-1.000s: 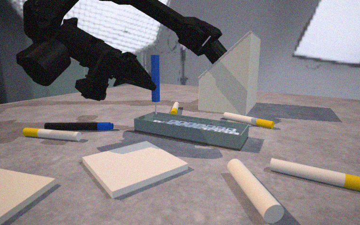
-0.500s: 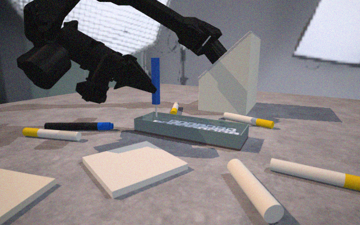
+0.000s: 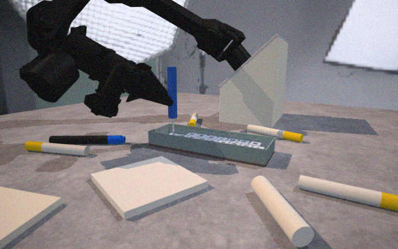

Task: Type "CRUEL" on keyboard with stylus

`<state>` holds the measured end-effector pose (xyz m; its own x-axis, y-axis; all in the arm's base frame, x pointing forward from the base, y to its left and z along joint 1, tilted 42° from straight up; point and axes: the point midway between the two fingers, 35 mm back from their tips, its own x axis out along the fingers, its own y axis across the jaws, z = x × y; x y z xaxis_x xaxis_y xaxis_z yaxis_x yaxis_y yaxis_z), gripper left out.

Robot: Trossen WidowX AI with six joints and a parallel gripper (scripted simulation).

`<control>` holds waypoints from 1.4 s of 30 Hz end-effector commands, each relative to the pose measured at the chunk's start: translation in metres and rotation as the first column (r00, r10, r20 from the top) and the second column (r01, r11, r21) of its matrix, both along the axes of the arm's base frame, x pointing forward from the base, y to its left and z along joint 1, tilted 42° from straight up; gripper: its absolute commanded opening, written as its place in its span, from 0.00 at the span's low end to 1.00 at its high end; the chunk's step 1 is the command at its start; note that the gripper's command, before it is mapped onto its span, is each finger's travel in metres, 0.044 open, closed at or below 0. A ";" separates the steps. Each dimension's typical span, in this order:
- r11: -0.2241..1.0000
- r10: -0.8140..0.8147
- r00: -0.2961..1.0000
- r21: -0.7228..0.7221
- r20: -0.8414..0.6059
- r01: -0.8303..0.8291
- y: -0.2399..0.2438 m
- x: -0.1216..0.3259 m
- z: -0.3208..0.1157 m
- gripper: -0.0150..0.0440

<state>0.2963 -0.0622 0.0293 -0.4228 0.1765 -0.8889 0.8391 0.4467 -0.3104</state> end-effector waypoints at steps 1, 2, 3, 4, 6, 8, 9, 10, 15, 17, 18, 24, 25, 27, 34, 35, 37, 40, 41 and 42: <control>1.000 0.007 1.000 0.000 0.000 -0.007 -0.001 0.000 -0.002 0.39; 1.000 0.007 1.000 0.000 0.000 -0.007 -0.002 0.000 -0.002 0.39; 1.000 0.007 1.000 0.000 0.000 -0.007 -0.002 0.000 -0.002 0.39; 1.000 0.007 1.000 0.000 0.000 -0.007 -0.002 0.000 -0.003 0.39; 1.000 0.007 1.000 0.000 0.000 -0.007 -0.003 0.000 -0.003 0.39; 1.000 0.007 1.000 0.000 0.000 -0.007 -0.003 0.000 -0.004 0.39; 1.000 0.007 1.000 0.000 0.000 -0.007 -0.004 0.000 -0.004 0.39; 1.000 0.007 1.000 0.000 0.000 -0.007 -0.004 0.000 -0.005 0.39; 1.000 0.007 1.000 0.000 0.000 -0.007 -0.005 0.001 -0.006 0.39; 1.000 0.007 1.000 0.000 0.000 -0.007 -0.006 0.001 -0.007 0.39; 1.000 0.007 1.000 0.000 0.000 -0.007 -0.006 0.001 -0.007 0.39; 1.000 0.007 1.000 0.000 0.000 -0.007 -0.007 0.001 -0.008 0.39; 1.000 0.007 1.000 0.000 0.000 -0.007 -0.006 0.001 -0.007 0.39; 1.000 0.007 1.000 0.000 0.000 -0.007 -0.005 0.001 -0.006 0.39; 1.000 0.007 1.000 0.000 0.000 -0.007 -0.001 0.000 -0.001 0.39; 1.000 0.007 1.000 0.000 0.000 -0.007 0.002 -0.001 0.002 0.39; 1.000 0.007 1.000 0.001 0.000 -0.007 0.010 -0.002 0.010 0.39; 1.000 0.008 1.000 0.002 0.000 -0.008 0.019 -0.004 0.020 0.39; 1.000 0.008 1.000 0.002 0.000 -0.008 0.019 -0.004 0.021 0.39; 1.000 0.008 1.000 0.002 0.000 -0.008 0.019 -0.004 0.021 0.39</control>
